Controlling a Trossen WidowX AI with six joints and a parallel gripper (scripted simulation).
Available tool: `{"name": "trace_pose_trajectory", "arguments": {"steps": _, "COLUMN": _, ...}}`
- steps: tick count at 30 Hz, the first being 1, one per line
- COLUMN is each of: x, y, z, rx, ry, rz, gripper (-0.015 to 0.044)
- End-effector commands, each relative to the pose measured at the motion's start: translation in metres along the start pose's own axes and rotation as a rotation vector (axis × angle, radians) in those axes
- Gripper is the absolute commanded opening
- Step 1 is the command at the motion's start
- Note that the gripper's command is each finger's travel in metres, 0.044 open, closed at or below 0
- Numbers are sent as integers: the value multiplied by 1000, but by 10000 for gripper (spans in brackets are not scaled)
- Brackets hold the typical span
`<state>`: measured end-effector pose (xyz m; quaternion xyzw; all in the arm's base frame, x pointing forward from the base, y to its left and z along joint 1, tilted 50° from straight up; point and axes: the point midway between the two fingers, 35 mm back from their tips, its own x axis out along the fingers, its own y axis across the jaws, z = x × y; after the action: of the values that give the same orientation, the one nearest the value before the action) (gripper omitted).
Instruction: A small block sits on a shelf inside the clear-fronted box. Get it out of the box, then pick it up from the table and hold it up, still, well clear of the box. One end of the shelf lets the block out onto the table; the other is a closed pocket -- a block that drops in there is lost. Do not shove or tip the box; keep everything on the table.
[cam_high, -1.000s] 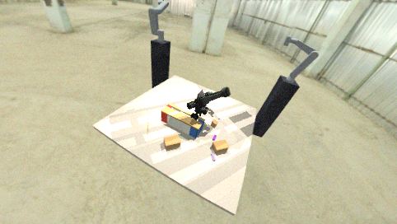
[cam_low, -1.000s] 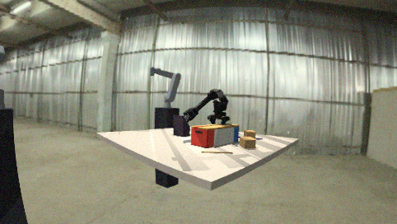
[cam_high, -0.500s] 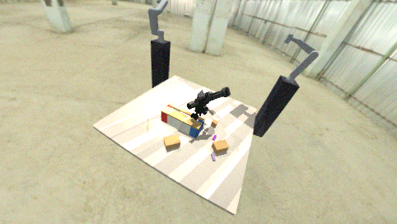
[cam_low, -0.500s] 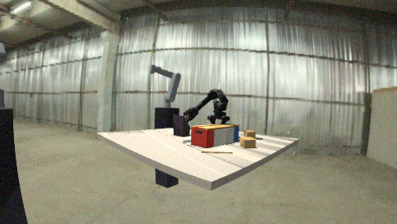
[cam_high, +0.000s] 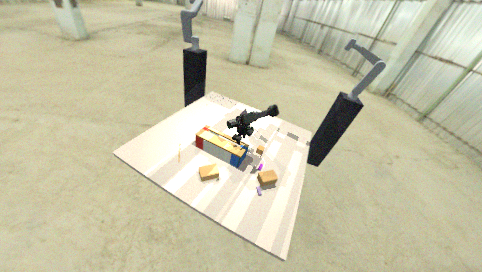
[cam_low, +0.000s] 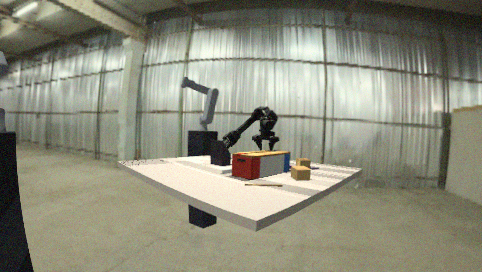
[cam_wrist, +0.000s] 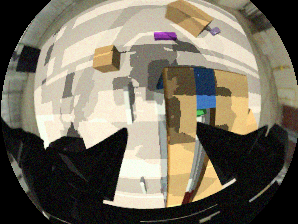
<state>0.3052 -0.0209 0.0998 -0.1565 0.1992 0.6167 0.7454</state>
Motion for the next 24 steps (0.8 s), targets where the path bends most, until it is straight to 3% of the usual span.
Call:
{"name": "trace_pose_trajectory", "arguments": {"steps": 1, "x": -28, "y": 0, "z": 4, "rx": -6, "ry": 6, "rz": -9, "gripper": 400}}
{"name": "trace_pose_trajectory", "arguments": {"steps": 16, "x": -23, "y": -1, "z": 3, "rx": 0, "ry": 1, "rz": -17, "gripper": 400}}
{"name": "trace_pose_trajectory", "arguments": {"steps": 20, "x": -26, "y": 8, "z": 14, "rx": -89, "ry": 53, "rz": -51, "gripper": 295}}
{"name": "trace_pose_trajectory", "arguments": {"steps": 24, "x": -27, "y": 15, "z": 23, "rx": -402, "ry": 121, "rz": -101, "gripper": 285}}
